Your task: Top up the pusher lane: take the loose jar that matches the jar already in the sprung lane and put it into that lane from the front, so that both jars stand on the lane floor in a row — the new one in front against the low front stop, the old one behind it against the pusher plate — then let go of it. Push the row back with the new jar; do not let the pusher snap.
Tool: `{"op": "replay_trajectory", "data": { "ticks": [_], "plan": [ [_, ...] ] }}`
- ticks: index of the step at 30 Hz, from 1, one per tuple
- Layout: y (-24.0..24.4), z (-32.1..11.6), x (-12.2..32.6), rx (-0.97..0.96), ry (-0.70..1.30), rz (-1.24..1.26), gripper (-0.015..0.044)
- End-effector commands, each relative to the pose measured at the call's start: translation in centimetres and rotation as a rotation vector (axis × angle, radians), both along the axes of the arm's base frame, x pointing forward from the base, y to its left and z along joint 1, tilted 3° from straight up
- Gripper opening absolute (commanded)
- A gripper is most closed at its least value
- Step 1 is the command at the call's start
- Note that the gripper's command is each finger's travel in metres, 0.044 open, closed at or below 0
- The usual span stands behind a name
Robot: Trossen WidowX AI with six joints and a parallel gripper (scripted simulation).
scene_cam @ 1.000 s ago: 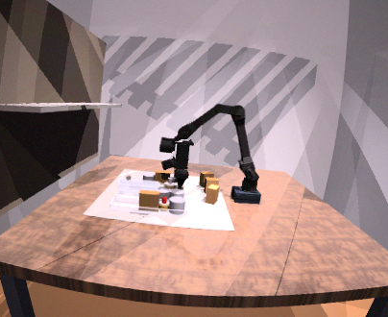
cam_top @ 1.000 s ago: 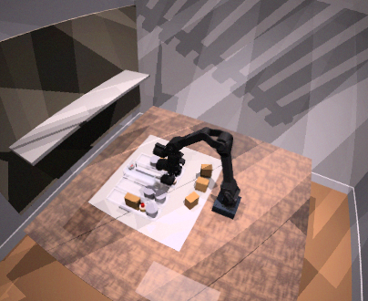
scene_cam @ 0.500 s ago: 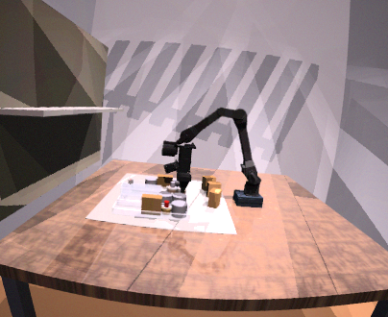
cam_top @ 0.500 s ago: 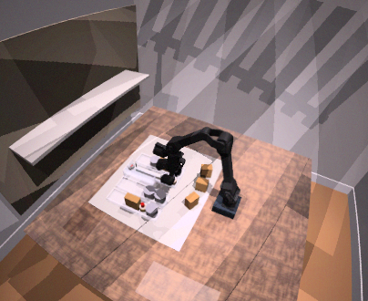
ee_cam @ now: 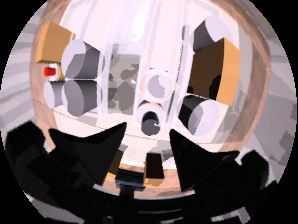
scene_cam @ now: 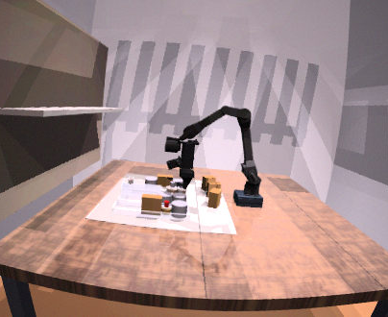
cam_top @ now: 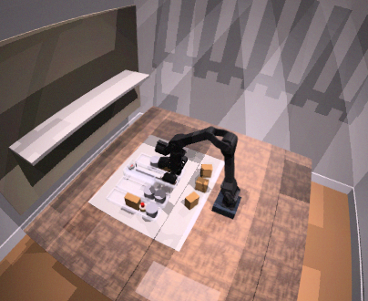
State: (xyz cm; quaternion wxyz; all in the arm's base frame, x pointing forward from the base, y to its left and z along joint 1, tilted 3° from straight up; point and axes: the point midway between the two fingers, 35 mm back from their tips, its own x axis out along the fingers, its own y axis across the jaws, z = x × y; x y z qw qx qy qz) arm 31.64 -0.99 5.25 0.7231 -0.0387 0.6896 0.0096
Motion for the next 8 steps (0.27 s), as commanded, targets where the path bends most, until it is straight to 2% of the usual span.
{"op": "replay_trajectory", "data": {
  "ticks": [1,8],
  "plan": [
    [-0.2,0.1,-1.4,-0.001,0.001,0.002,0.0305],
    [-0.3,0.0,-3.9,-0.001,0.003,0.002,0.0305]
  ]
}}
